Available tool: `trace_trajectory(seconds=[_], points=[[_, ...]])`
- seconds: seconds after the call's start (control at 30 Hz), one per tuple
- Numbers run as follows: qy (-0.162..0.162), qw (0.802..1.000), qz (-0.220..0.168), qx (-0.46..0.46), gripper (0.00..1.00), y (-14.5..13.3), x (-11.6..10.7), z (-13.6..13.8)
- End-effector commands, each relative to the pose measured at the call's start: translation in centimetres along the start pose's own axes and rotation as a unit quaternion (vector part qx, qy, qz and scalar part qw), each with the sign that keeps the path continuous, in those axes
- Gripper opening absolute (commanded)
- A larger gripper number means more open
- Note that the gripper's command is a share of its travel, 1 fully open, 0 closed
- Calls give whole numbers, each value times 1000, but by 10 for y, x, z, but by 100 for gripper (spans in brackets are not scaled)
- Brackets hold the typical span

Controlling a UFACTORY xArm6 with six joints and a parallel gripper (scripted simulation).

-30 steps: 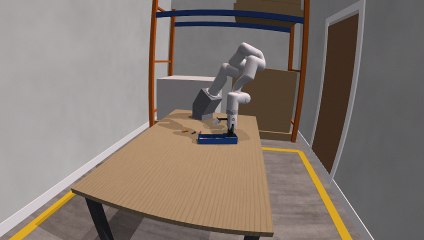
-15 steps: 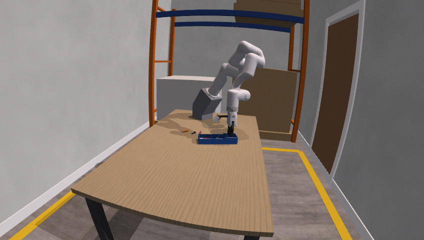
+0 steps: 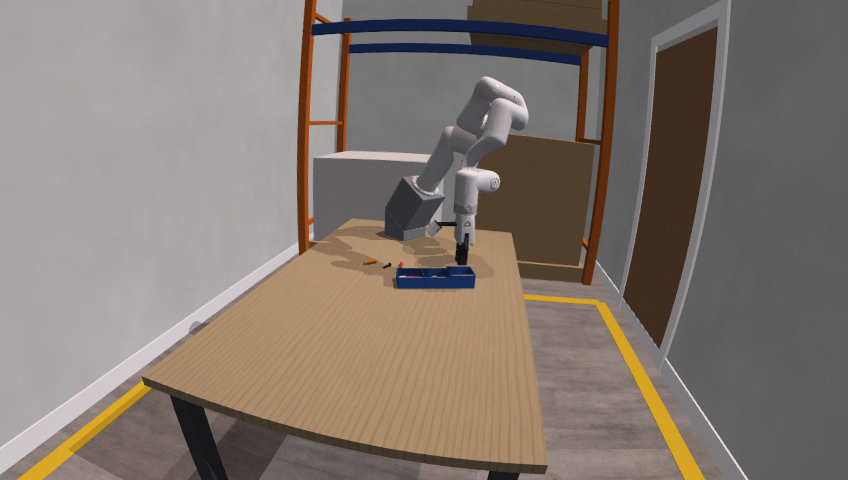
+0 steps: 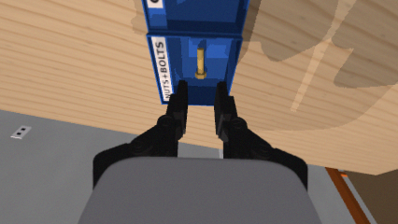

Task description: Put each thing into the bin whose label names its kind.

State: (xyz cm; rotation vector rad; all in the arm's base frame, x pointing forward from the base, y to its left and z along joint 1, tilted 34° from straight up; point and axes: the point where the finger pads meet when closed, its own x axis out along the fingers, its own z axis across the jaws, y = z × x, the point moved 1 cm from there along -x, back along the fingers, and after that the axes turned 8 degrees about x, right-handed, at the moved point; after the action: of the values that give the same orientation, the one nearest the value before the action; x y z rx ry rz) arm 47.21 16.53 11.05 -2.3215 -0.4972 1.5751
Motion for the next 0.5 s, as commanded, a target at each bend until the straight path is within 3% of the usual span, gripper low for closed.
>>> trace_trajectory(seconds=[0.0,0.23,0.47], points=[[1,1000,0,24,29,7,-1,2],[1,985,0,171,29,54,-1,22],[1,942,0,337,29,107,-2,45]])
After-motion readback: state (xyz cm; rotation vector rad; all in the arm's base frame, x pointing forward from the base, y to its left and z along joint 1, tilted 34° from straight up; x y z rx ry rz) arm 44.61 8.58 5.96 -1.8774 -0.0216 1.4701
